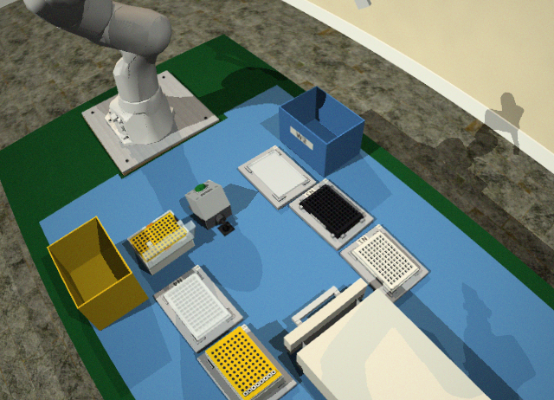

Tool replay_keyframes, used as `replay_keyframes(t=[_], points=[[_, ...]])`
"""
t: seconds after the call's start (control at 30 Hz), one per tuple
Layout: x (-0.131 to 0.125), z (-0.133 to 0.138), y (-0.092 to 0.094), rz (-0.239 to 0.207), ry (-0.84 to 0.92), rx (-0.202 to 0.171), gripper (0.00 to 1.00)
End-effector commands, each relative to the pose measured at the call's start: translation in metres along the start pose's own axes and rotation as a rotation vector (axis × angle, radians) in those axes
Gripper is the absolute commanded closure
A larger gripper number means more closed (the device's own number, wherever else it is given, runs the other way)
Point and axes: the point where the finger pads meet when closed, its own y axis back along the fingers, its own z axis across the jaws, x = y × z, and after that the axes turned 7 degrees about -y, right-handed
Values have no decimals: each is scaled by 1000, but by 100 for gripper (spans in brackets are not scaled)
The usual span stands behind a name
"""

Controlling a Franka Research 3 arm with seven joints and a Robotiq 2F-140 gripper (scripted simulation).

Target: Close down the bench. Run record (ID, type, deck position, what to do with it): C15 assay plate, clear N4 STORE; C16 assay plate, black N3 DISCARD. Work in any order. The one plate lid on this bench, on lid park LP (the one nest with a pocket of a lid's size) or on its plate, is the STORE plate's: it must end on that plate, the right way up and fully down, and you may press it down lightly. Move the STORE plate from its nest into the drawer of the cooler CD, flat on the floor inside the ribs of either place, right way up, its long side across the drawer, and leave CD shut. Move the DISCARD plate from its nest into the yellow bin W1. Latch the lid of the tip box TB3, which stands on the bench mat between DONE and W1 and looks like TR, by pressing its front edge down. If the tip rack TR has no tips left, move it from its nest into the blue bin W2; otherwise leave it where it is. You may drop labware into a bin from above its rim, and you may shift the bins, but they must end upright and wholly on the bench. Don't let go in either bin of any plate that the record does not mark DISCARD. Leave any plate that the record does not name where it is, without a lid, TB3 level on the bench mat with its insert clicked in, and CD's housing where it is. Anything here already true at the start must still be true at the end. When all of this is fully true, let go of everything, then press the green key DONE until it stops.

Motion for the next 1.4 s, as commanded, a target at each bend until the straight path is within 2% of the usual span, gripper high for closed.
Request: replay_keyframes(t=[0.0, 0.13, 0.2, 0.33, 0.43, 0.5, 0.67, 0.73, 0.9, 0.93, 1.0, 1.03, 1.2, 1.27, 1.37], points=[[-2, 16, -9, -27, 19, -29, 100], [-2, 27, -16, -27, 19, -29, 100], [-2, 35, -21, -70, -1, -63, 100], [-2, 53, -31, -70, -1, -63, 100], [-2, 55, -32, -70, -1, -63, 100], [-2, 64, -37, -115, -23, -93, 100], [-4, 84, -47, -115, -23, -93, 100], [-4, 93, -52, -160, -47, -118, 100], [-7, 113, -62, -160, -47, -118, 100], [-7, 118, -64, -187, -63, -130, 100], [-7, 118, -64, -187, -63, -130, 100], [-8, 122, -66, -205, -74, -139, 100], [-11, 142, -75, -205, -74, -139, 100], [-13, 151, -78, -250, -103, -154, 100], [-16, 165, -84, -250, -103, -154, 100]])
